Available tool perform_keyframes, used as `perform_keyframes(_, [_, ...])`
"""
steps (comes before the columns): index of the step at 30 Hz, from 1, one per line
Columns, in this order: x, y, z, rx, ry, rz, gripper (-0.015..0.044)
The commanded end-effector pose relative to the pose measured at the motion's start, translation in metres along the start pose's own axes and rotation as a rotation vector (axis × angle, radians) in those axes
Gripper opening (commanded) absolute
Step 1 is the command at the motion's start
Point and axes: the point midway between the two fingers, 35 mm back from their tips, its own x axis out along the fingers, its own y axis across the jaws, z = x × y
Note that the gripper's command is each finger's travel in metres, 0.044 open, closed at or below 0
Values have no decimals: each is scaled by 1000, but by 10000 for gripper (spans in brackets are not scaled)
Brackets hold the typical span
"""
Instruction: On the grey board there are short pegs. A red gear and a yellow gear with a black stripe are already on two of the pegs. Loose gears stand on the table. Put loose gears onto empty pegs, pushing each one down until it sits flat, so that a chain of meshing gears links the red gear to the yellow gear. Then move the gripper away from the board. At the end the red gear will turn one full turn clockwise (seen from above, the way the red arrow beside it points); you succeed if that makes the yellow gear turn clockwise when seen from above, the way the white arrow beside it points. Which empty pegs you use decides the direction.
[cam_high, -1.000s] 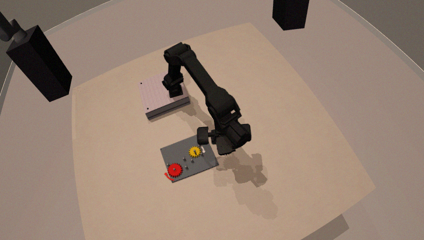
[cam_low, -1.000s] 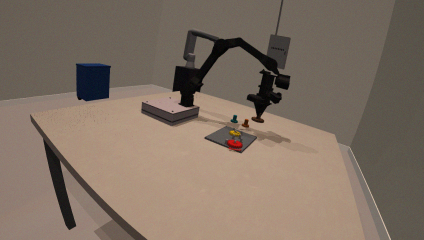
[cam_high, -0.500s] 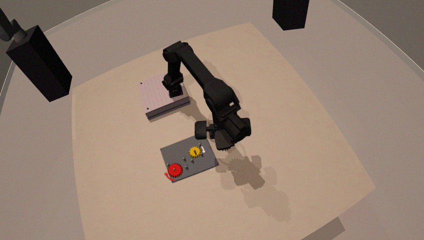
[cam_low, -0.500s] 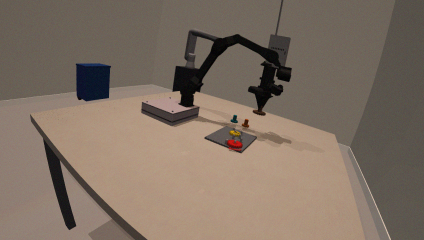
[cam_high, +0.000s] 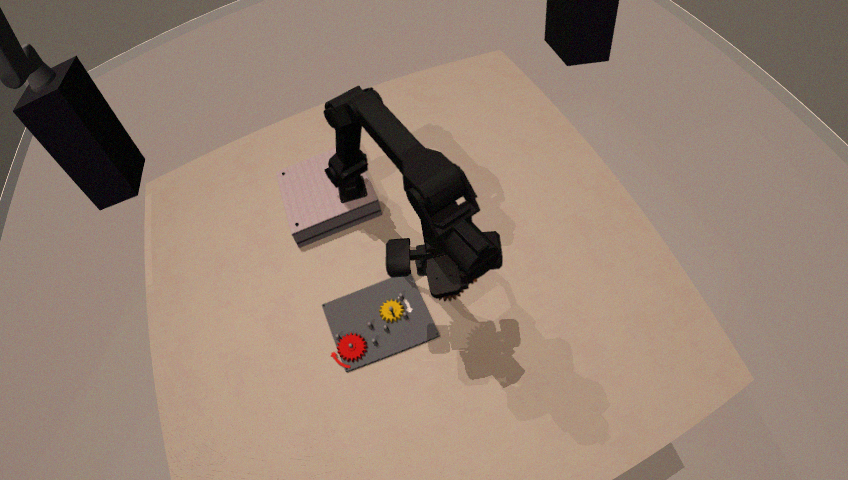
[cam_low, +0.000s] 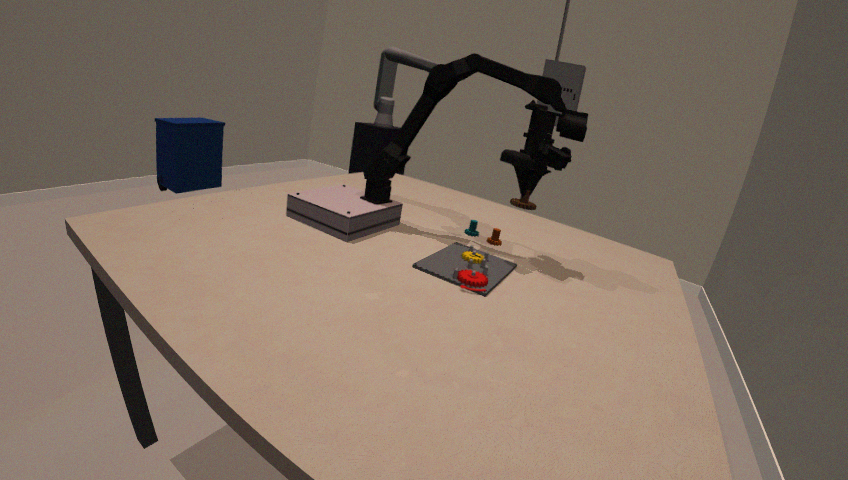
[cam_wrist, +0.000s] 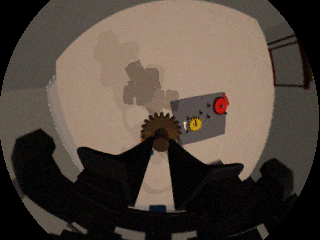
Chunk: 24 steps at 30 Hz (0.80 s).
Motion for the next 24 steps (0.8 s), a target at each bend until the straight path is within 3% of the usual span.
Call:
perform_keyframes(1, [1, -8, 3, -2, -4, -3, 0])
perform_keyframes(24, [29, -62, 20, -3, -5, -7, 0])
